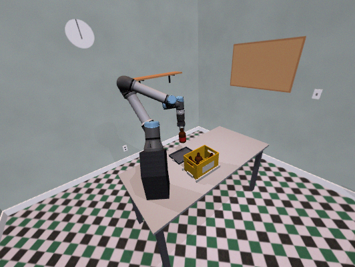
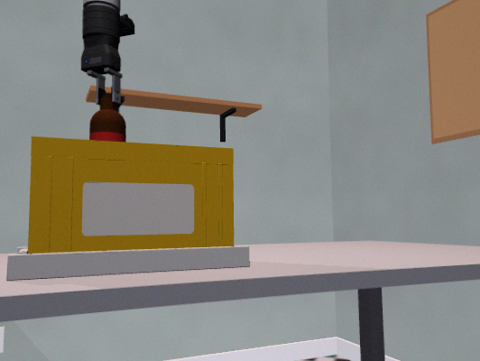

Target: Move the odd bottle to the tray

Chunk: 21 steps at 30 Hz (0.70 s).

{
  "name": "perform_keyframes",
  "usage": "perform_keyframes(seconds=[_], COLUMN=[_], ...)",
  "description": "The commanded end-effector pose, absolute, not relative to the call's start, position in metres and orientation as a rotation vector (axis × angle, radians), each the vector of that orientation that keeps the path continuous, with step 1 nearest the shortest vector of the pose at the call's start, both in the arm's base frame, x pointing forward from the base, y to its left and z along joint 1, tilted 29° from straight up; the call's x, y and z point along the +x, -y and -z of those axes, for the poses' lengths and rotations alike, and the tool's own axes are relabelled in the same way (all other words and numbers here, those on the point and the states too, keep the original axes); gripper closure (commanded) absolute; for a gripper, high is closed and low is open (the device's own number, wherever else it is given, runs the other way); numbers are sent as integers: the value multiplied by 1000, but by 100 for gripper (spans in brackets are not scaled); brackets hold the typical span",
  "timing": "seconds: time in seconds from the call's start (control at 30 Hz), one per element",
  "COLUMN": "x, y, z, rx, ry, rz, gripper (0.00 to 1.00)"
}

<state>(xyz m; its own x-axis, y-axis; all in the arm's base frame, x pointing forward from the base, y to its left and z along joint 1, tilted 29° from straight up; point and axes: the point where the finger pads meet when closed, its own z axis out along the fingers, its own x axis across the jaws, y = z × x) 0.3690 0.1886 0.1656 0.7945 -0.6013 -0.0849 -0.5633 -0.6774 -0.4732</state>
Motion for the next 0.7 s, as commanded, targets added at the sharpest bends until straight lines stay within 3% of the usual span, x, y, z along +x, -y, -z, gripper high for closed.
perform_keyframes(seconds=[0.0,0.67], x=[367,365], y=[-192,-196], z=[-167,-169], rx=[-2497,-2497], ry=[-868,-868], rz=[108,108], gripper=[100,100])
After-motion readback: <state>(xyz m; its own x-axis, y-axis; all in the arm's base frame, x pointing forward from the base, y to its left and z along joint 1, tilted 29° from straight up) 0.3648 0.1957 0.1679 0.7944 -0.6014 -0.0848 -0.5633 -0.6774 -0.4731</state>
